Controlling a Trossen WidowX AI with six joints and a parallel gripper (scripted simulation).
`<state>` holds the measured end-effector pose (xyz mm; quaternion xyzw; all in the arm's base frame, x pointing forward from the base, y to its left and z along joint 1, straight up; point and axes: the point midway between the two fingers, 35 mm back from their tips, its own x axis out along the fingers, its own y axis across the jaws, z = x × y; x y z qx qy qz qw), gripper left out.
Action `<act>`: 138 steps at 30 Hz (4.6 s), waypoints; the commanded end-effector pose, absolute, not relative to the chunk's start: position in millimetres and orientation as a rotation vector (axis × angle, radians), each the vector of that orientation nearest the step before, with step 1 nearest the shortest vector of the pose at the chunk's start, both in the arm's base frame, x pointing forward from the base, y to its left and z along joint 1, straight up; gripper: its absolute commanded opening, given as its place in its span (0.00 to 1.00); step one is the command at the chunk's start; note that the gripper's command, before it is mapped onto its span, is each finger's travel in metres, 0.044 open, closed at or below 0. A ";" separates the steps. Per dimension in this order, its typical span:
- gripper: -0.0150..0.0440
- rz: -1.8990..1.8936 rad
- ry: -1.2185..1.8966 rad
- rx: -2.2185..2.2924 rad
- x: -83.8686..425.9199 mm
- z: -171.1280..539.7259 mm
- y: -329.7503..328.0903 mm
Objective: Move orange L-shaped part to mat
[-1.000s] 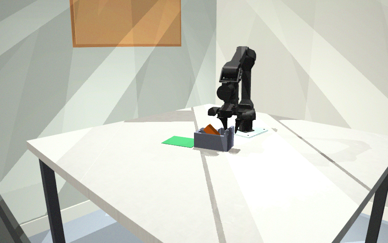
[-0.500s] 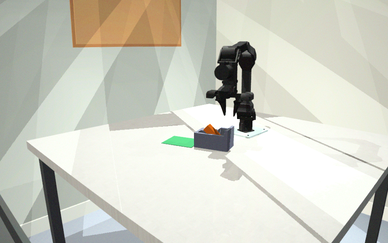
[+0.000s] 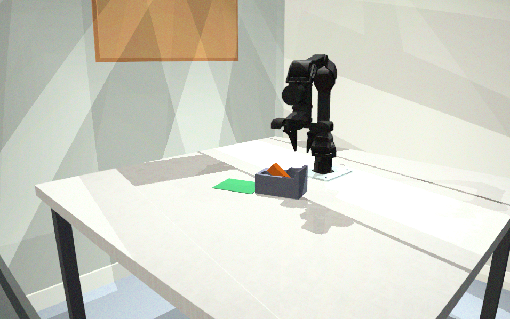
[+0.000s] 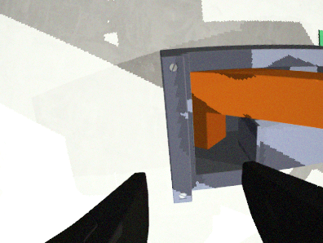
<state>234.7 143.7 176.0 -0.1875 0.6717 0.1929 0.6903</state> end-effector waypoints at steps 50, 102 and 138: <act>0.73 -0.776 1.394 0.812 285.3 149.1 84.2; 0.25 -0.771 1.396 0.811 287.1 105.0 85.1; 0.25 -0.775 1.394 0.812 285.4 152.2 84.3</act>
